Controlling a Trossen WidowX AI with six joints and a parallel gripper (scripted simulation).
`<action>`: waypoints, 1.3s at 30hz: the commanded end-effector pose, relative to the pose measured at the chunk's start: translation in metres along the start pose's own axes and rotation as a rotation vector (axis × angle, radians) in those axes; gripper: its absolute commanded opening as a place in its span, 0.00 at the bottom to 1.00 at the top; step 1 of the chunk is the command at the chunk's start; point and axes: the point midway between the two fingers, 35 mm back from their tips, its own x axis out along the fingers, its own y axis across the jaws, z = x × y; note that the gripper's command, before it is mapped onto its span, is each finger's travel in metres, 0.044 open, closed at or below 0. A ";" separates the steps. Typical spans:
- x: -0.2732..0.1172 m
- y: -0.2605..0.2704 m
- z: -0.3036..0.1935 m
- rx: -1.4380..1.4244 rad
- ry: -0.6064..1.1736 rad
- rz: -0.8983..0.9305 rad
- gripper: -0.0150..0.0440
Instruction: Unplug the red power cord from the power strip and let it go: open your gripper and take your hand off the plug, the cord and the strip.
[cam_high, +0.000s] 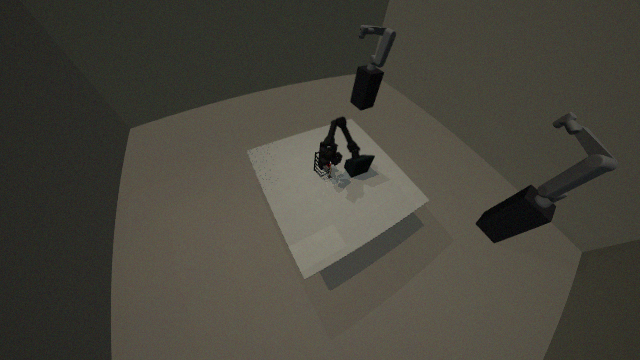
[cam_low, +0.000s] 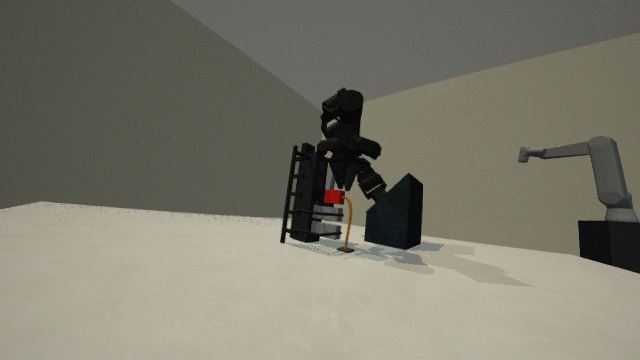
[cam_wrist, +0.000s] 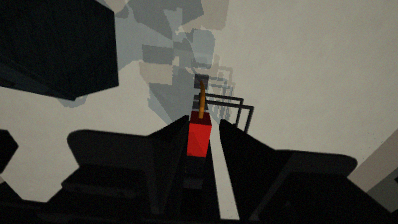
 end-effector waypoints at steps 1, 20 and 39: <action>0.002 0.002 -0.009 -0.004 0.006 0.006 0.53; 0.011 0.003 -0.018 -0.004 0.007 0.006 0.53; 0.011 0.001 -0.017 0.002 0.002 0.002 0.32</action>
